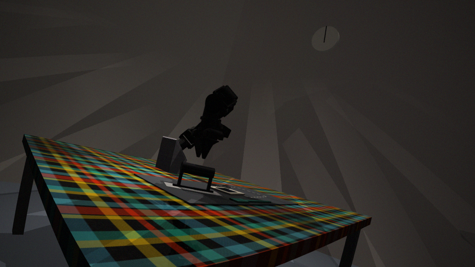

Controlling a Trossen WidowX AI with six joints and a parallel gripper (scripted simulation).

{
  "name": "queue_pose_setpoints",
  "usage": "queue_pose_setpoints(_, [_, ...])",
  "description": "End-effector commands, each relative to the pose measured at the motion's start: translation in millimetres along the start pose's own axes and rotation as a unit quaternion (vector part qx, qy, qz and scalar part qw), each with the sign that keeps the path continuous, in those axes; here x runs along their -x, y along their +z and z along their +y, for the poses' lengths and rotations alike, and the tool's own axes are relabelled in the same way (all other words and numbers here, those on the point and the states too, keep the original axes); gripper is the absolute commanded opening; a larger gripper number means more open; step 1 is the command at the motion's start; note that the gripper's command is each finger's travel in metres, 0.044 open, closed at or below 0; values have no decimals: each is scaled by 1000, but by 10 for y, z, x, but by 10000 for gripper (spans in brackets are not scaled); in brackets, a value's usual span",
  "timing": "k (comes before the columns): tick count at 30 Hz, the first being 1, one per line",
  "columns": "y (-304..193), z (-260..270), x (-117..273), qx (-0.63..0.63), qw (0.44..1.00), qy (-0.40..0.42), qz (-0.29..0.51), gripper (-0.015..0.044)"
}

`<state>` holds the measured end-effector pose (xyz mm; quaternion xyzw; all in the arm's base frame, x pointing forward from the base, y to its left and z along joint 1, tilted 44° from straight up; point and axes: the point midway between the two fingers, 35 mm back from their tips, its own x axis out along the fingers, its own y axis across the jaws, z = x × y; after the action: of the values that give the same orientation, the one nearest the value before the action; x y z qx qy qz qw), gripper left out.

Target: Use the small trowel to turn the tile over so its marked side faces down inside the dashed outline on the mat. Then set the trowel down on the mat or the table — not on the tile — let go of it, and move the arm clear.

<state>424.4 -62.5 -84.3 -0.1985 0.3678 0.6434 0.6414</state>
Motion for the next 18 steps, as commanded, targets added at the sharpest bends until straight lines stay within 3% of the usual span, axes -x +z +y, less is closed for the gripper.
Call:
queue_pose_setpoints(1, [-25, -13, 10, -1, 1000, -7, 6, 300])
queue_pose_setpoints(9, [-136, -73, -370, -24, 994, -88, 57, 300])
queue_pose_setpoints(18, [-176, 13, -523, -49, 975, -203, 71, 300])
